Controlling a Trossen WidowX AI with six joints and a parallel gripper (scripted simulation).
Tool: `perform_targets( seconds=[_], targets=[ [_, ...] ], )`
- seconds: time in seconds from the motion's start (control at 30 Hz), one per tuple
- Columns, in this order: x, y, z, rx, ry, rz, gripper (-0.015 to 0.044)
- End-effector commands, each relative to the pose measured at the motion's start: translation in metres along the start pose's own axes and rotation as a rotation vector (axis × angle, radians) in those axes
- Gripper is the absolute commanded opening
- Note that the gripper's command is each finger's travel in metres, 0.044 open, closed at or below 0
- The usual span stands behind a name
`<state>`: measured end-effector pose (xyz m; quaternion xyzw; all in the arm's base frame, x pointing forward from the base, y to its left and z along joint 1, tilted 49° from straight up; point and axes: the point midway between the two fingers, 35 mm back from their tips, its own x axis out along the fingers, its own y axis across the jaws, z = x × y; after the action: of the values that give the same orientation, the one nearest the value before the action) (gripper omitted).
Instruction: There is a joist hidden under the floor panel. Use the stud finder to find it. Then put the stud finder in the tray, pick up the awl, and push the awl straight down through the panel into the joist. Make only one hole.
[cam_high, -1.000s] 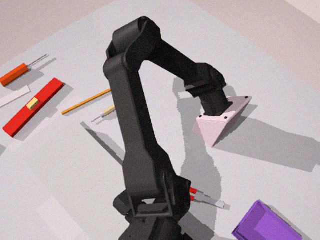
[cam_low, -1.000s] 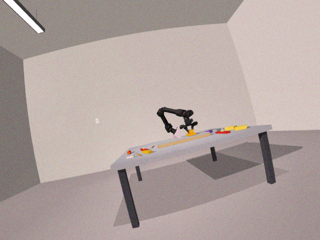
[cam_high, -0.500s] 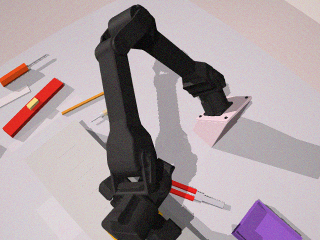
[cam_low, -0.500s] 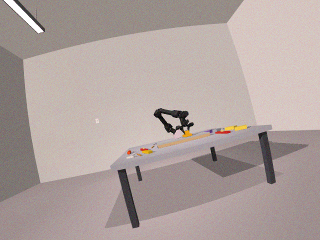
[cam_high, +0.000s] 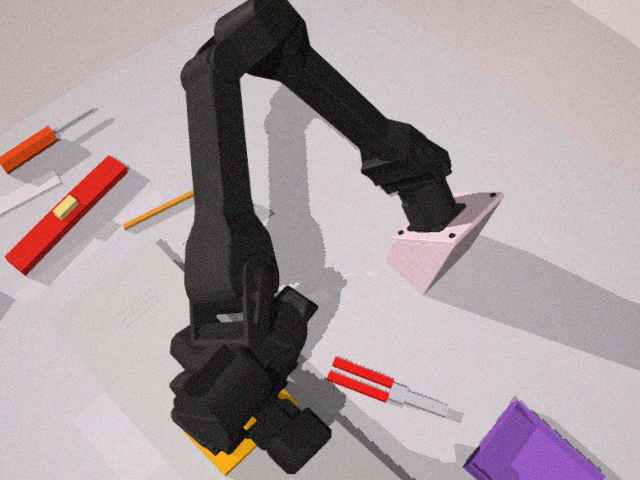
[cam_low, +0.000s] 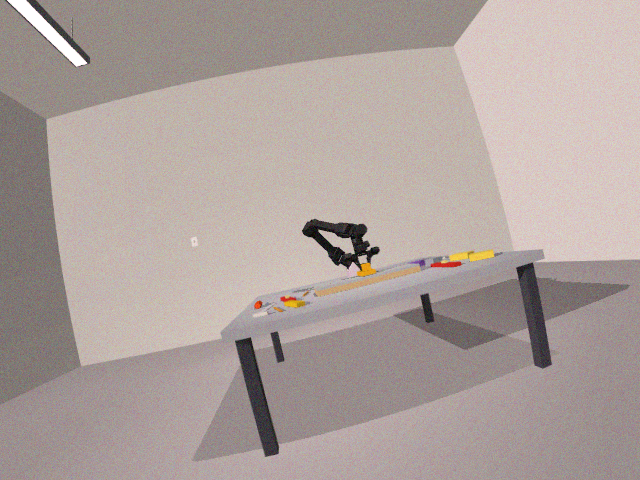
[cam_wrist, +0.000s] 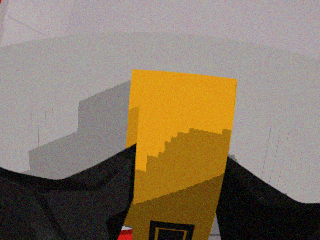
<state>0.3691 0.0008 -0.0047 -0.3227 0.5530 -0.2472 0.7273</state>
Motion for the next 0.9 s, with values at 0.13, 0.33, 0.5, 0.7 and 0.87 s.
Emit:
perform_targets(
  seconds=[0.13, 0.33, 0.5, 0.7, 0.87],
  targets=[
    [0.0, -0.027, -0.002, -0.006, 0.001, -0.007, 0.0],
    [0.0, -0.044, -0.001, -0.006, 0.001, -0.008, 0.0],
    [0.0, -0.059, -0.001, -0.006, 0.001, -0.008, 0.0],
    [0.0, -0.076, -0.001, -0.006, 0.001, -0.009, 0.0],
    [0.0, -0.091, -0.001, -0.007, 0.001, -0.01, 0.0]
  ],
)
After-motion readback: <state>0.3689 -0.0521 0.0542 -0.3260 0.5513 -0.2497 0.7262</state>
